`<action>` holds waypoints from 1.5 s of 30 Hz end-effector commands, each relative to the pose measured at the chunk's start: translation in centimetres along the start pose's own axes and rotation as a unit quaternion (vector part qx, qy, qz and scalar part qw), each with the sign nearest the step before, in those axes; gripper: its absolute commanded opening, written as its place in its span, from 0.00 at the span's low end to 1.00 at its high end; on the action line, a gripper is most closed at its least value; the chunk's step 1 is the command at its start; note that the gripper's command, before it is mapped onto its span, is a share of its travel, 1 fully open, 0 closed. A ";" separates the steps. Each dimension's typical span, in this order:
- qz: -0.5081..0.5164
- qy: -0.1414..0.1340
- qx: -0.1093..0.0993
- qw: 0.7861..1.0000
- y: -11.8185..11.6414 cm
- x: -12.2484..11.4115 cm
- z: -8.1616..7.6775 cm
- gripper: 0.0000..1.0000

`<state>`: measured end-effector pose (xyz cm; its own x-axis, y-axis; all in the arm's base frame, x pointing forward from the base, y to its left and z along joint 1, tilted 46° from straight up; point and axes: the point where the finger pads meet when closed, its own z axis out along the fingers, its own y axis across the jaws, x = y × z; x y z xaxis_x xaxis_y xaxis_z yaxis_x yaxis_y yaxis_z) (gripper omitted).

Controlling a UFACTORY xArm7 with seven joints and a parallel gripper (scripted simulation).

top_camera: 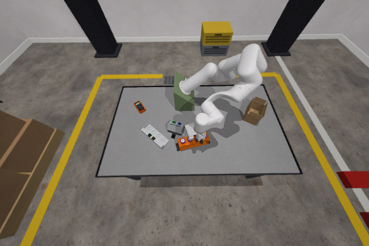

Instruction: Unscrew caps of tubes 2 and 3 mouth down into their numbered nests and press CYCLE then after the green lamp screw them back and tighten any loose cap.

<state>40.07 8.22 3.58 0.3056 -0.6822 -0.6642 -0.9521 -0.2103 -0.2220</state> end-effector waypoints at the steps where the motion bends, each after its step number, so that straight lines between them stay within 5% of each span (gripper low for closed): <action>1: -0.137 -0.003 0.013 0.990 -0.1 0.1 -0.2 0.00; 10: -0.337 0.000 0.013 0.941 -0.1 0.1 -0.2 0.00; 18: -0.342 0.000 0.013 0.940 -0.1 0.1 -0.2 0.00; 19: -0.342 0.000 0.013 0.940 -0.1 0.1 -0.2 0.46; 31: -0.342 0.000 0.013 0.940 -0.1 0.1 -0.2 0.46; 35: -0.197 -0.002 0.013 0.980 -0.1 0.1 -0.2 0.46; 45: 0.002 -0.005 0.013 1.000 -0.1 0.1 -0.2 0.46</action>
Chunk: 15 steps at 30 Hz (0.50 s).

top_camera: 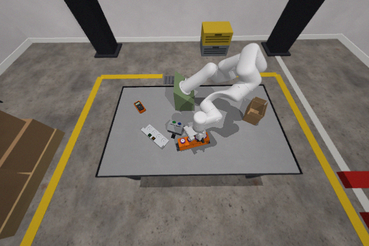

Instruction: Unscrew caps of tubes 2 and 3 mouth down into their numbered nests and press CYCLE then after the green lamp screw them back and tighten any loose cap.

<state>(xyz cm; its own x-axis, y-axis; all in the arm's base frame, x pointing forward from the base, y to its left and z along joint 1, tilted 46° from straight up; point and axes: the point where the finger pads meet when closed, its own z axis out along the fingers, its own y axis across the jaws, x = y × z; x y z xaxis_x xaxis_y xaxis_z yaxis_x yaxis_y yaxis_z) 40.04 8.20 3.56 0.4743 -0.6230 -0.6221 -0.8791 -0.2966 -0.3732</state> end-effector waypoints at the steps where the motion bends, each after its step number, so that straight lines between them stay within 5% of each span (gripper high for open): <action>1: 0.093 0.005 -0.010 0.996 -0.1 0.1 -0.2 0.46; 15: 0.432 0.008 -0.008 0.902 -0.1 0.1 -0.2 0.46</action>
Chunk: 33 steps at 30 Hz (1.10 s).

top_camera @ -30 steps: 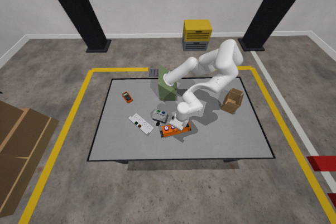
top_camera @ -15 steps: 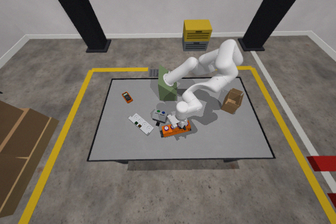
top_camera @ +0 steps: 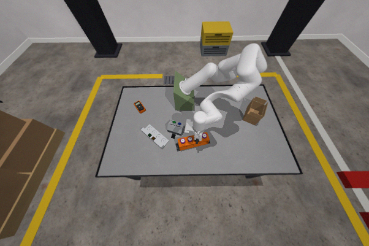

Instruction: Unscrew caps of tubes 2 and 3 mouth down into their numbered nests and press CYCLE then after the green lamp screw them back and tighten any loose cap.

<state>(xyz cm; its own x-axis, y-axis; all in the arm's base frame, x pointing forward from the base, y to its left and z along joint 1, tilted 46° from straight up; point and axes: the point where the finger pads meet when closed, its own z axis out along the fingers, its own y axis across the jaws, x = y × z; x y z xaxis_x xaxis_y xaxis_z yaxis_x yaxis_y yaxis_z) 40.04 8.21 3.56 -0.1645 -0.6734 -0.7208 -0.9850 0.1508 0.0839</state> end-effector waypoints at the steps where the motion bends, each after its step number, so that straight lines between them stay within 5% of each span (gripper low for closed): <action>1: 0.139 0.011 -0.006 0.990 -0.2 0.0 -0.2 0.46; 12: 0.197 0.012 -0.006 0.980 -0.2 0.0 -0.2 0.46; 13: 0.197 0.012 -0.006 0.980 -0.2 0.0 -0.2 0.00; 27: 0.196 0.012 -0.006 0.980 -0.2 0.0 -0.2 0.00; 33: 0.048 0.011 -0.008 0.999 -0.2 0.0 -0.2 0.00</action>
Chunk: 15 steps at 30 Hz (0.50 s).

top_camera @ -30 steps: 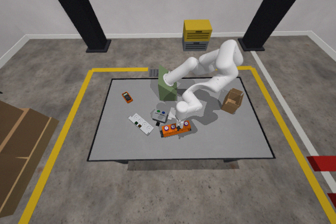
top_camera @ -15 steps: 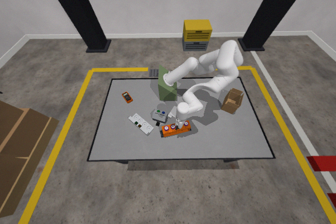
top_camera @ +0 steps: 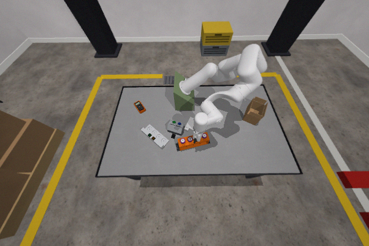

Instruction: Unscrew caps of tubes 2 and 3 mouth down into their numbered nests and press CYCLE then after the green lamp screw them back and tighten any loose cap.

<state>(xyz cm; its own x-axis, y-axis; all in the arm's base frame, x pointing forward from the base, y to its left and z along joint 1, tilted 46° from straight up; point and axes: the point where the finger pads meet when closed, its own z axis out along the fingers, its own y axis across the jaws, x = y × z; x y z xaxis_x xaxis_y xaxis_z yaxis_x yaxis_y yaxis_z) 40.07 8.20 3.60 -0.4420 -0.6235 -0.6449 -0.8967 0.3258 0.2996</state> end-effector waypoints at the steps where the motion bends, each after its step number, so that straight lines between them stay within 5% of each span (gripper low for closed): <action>1: -0.123 -0.002 0.004 0.992 -0.2 0.0 -0.2 0.00; 7: -0.221 -0.002 0.004 0.975 -0.2 0.0 -0.2 0.00; 15: -0.404 -0.001 0.004 0.915 -0.2 0.0 -0.2 0.00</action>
<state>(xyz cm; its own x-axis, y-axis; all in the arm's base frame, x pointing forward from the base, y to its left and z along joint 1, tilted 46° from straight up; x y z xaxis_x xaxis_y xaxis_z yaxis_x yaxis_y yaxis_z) 40.07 8.19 3.64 0.1412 -0.7072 -0.6928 -0.9899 -0.0930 -0.1069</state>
